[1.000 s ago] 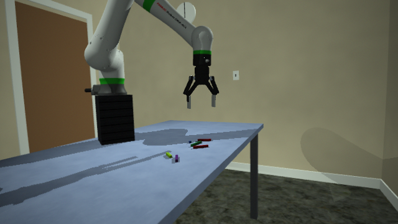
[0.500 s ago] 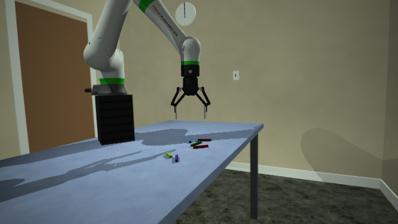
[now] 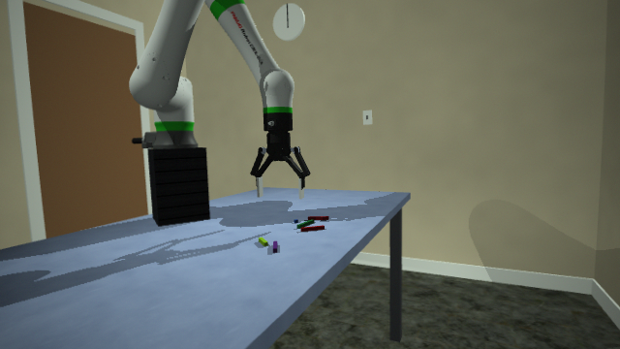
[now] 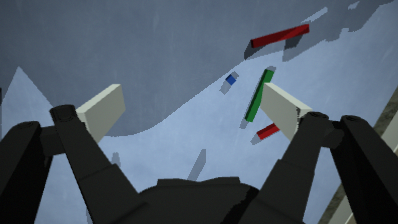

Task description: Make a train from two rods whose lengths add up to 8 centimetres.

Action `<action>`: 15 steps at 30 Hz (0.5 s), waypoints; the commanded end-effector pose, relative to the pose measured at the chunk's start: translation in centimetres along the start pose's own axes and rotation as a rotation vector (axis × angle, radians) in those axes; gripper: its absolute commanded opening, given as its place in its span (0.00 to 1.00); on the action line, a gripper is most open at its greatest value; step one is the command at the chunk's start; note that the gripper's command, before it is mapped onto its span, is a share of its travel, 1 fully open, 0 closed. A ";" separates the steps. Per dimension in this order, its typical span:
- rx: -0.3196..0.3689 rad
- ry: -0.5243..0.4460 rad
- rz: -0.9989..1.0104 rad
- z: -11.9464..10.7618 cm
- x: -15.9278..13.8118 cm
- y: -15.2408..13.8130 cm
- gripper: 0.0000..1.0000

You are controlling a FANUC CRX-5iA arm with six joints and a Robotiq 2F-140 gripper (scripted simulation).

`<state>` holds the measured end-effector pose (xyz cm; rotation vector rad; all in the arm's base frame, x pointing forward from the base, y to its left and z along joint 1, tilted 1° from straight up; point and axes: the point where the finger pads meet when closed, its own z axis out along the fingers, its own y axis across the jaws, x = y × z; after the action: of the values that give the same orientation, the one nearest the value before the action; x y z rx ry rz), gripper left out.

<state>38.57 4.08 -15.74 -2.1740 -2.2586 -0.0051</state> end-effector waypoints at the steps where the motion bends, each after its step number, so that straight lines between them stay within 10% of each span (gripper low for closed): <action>1: -0.015 -0.015 0.105 0.9 -0.9 -1.4 1.00; 15: -0.016 -0.015 0.123 1.0 -1.1 -1.6 1.00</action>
<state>36.99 2.96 -16.77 -2.3241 -2.1356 -0.0056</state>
